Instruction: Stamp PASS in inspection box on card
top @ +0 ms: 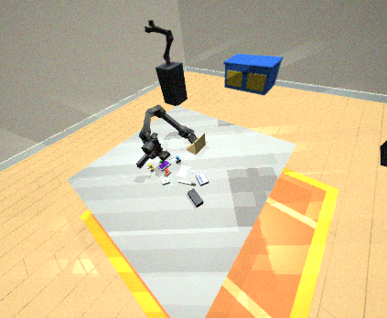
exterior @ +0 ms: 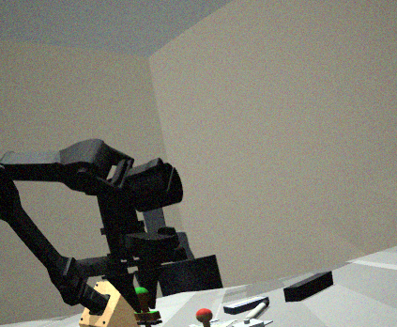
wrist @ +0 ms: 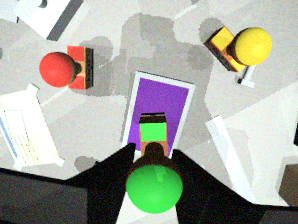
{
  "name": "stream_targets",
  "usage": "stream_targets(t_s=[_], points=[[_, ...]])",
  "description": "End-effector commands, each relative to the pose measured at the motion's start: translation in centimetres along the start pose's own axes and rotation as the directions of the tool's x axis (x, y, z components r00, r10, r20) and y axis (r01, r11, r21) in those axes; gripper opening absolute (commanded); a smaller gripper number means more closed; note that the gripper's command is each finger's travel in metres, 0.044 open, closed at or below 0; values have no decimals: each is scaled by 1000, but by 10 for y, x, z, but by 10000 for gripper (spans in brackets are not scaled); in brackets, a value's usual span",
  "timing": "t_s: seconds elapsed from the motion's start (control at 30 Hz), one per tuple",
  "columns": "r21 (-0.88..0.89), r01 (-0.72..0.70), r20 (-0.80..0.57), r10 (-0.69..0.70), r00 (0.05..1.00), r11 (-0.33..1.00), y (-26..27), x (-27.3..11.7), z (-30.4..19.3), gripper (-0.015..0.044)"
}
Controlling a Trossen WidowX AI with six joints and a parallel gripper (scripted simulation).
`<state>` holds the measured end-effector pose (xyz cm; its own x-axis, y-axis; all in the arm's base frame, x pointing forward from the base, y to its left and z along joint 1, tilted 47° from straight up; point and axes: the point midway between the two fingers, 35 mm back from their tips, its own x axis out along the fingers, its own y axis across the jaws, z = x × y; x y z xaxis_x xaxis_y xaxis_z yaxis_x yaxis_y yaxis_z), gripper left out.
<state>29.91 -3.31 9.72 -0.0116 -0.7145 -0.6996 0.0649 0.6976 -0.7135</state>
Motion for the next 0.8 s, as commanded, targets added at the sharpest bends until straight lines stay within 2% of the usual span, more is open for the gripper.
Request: stream_targets(t_s=[0.0, 0.77], points=[[-3, 5, 2, -5, 1000, 1000, -1, 3, 0, 0], [-3, 5, 3, -5, 1000, 1000, -1, 18, 0, 0]])
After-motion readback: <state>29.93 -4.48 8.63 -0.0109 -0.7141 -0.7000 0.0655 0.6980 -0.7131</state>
